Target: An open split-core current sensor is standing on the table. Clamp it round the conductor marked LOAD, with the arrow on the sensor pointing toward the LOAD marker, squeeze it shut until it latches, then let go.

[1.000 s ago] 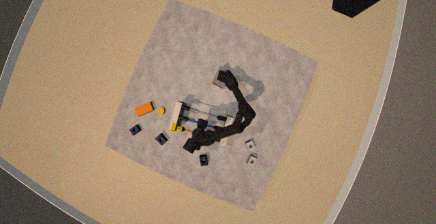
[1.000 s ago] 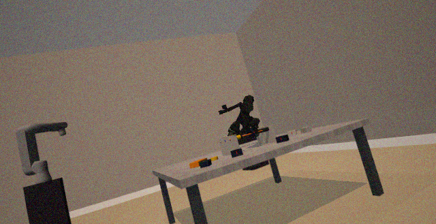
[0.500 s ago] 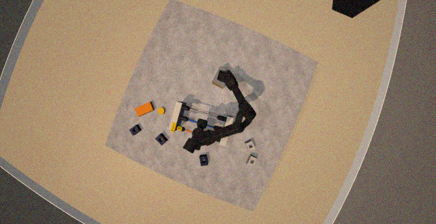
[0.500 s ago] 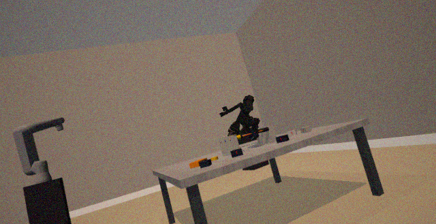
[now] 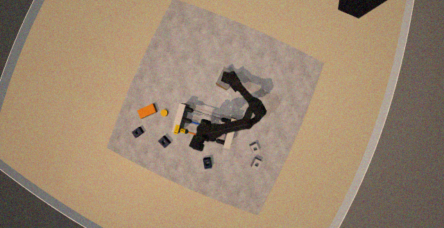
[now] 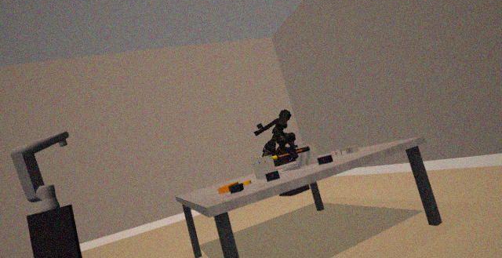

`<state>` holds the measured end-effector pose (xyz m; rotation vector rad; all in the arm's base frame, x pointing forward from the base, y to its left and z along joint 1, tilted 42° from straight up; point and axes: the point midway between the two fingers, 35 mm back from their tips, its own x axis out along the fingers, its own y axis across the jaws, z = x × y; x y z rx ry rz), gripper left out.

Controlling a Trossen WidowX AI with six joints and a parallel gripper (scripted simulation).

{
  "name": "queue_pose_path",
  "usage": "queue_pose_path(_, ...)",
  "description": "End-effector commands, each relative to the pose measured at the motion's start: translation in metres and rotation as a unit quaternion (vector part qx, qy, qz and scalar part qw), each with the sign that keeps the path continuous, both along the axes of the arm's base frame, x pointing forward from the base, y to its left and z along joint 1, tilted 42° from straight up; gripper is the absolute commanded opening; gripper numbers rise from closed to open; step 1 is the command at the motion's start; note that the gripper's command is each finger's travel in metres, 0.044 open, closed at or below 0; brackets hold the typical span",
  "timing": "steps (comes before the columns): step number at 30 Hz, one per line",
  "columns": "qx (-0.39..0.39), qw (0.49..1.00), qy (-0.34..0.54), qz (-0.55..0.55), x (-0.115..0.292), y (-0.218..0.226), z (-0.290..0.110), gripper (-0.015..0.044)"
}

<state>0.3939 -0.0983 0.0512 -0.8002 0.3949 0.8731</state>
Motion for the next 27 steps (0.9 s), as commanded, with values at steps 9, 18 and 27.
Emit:
queue_pose_path(9, 0.001, 1.0, -0.019, -0.018, 0.01, 0.009, -0.012, 0.044)
queue_pose_path(18, 0.003, 0.997, -0.062, -0.055, 0.018, 0.009, -0.009, 0.044)
queue_pose_path(27, 0.004, 0.996, -0.07, -0.061, 0.024, 0.007, -0.008, 0.044)
